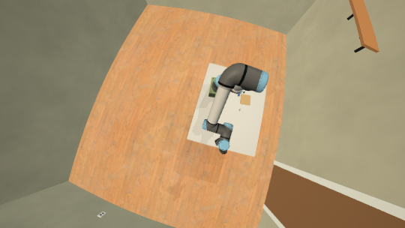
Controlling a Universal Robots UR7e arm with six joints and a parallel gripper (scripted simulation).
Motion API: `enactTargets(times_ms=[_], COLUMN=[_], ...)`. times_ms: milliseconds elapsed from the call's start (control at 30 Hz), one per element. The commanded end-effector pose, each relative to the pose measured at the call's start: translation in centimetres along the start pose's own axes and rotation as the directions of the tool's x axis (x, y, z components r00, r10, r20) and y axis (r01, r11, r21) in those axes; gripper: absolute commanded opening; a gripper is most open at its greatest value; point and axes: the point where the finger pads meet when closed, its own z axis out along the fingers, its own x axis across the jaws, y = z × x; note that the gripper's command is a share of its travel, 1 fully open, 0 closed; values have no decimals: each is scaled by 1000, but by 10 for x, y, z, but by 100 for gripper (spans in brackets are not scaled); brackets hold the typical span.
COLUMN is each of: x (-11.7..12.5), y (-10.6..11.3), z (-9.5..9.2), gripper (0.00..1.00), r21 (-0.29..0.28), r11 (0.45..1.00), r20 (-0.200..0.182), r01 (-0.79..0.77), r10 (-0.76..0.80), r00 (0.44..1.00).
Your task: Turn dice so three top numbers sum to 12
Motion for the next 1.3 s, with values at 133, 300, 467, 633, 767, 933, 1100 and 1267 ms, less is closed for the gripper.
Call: enactTargets(times_ms=[133, 300, 467, 633, 767, 933, 1100, 1267], x=[0, 0, 0, 0, -7, -32, -57, -116], y=[0, 0, 0, 0, -1, -1, 0, 8], z=[-1, -1, -1, 0, 3, 14, 24, 48], gripper=[100, 100, 100, 100, 100, 100, 100, 100], r21=[1, 1, 1, 1, 0, -4, -7, -14], r11=[1000, 1000, 1000, 1000, 1000, 995, 985, 936], r20=[-1, -1, -1, -1, 0, 1, 3, 7], r01=[0, 0, 0, 2, 23, 98, 175, 351], r10=[0, 0, 0, -2, -23, -98, -175, -351], r00=[1000, 1000, 1000, 1000, 1000, 995, 985, 936])
